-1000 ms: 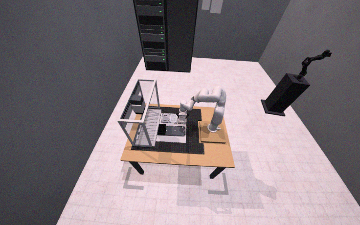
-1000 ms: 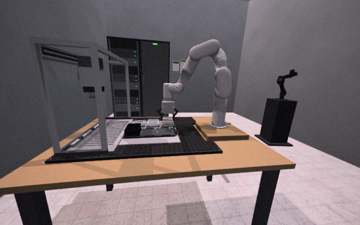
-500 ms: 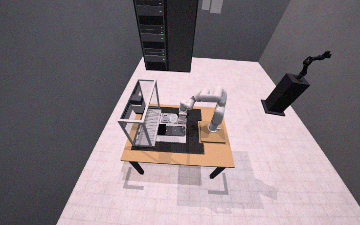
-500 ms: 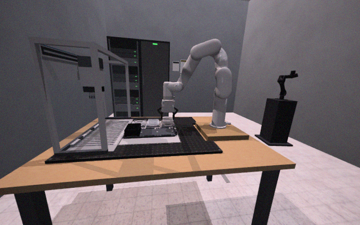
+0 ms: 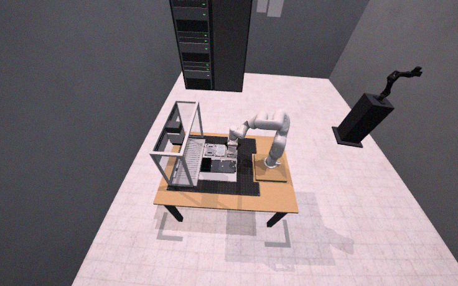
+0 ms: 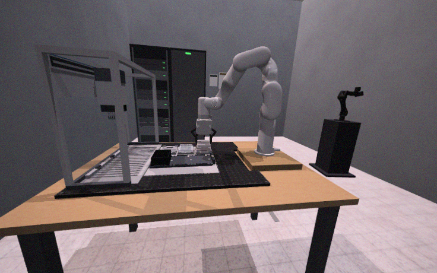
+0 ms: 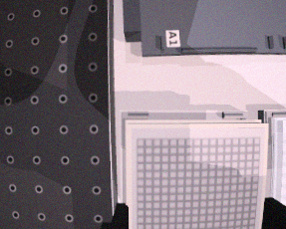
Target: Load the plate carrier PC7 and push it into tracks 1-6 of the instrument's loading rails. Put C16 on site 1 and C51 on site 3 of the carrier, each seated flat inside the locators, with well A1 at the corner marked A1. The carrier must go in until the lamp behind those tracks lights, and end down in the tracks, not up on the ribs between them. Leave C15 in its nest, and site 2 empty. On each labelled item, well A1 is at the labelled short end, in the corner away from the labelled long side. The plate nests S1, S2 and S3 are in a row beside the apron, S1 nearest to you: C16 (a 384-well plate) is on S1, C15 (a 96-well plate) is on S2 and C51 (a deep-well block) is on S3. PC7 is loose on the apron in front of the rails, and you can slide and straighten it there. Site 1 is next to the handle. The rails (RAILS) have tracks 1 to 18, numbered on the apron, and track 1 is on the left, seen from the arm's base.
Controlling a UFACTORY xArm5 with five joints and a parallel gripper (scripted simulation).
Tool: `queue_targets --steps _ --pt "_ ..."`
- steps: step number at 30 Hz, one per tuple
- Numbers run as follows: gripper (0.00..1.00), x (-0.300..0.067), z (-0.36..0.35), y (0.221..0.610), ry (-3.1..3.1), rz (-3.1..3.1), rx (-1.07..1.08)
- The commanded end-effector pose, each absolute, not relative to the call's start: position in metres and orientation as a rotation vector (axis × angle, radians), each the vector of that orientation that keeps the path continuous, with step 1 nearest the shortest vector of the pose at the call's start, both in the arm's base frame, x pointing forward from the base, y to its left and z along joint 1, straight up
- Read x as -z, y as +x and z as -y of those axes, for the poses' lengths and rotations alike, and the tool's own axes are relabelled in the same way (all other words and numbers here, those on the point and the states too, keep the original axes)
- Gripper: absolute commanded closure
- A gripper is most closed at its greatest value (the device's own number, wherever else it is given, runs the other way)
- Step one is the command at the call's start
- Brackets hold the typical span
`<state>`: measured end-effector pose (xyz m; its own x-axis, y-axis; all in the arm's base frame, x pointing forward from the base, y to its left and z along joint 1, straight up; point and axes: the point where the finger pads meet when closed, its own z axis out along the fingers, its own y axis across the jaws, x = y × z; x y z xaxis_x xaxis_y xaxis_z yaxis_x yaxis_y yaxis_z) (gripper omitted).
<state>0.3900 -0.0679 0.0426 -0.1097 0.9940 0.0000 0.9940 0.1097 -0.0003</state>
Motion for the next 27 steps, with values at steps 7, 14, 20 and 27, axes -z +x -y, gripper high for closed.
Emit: queue_targets --steps 7,14,20,27 --pt "1.0 -0.057 0.068 0.391 -2.099 2.343 -0.002" --pt "1.0 -0.069 0.068 0.391 -2.099 2.343 -0.002" --pt "1.0 -0.076 0.068 0.391 -2.099 2.343 -0.002" --pt "1.0 -0.087 0.068 0.391 -2.099 2.343 -0.002"
